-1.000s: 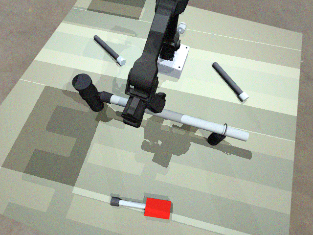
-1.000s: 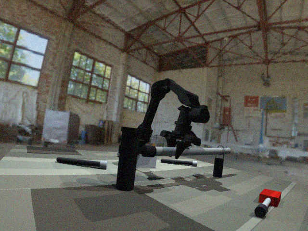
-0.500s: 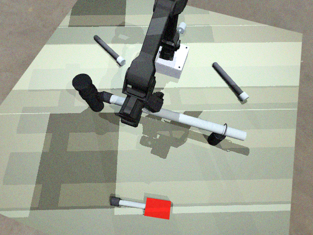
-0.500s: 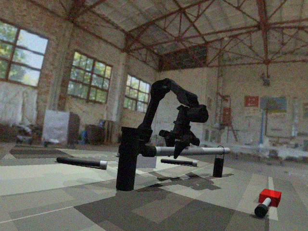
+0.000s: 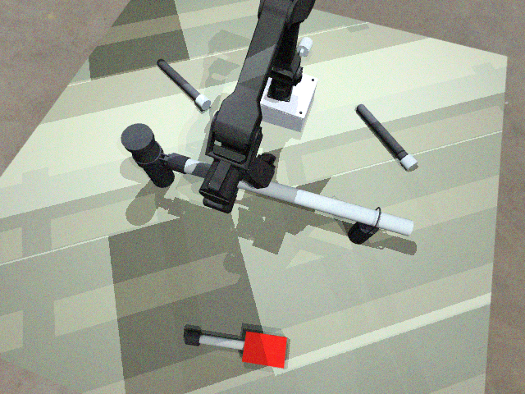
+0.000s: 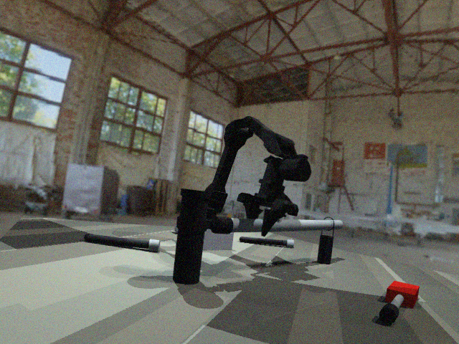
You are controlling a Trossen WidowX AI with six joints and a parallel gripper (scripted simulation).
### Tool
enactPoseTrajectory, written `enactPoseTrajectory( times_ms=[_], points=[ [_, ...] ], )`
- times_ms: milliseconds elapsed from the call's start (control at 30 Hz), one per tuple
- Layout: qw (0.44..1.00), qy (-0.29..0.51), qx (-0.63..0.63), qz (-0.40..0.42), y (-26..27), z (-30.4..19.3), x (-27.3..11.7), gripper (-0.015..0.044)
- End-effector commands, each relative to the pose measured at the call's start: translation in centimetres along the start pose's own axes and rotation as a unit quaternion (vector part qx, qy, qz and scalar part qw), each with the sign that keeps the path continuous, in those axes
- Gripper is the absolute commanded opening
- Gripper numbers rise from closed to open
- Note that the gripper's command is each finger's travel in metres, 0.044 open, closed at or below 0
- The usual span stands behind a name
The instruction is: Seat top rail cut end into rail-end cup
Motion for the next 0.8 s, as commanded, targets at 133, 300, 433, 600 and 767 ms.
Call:
enactPoseTrajectory(
  times_ms=[133, 300, 433, 600, 767],
  points=[
    [1.0, -0.001, 0.001, 0.0, -0.2, 1.5, -2.4, 0.044],
    [1.0, -0.002, 0.001, 0.001, -0.1, 2.9, -4.5, 0.044],
    [1.0, 0.0, -0.003, -0.001, -0.1, 2.7, -4.3, 0.044],
    [1.0, 0.0, -0.003, -0.001, 0.1, 2.7, -7.9, 0.044],
    [1.0, -0.001, -0.003, -0.001, 0.3, 2.7, -9.1, 0.044]
  ],
)
Point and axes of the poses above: the point midway between the two fingers, 35 mm back from their tips, its own x axis out along the fingers, its own y axis across the jaws, z = x × y, the point moved 6 cm from there along -x, back along the fingers, and after that the axes turned 5 degrees about -x, right-handed, at the moved point
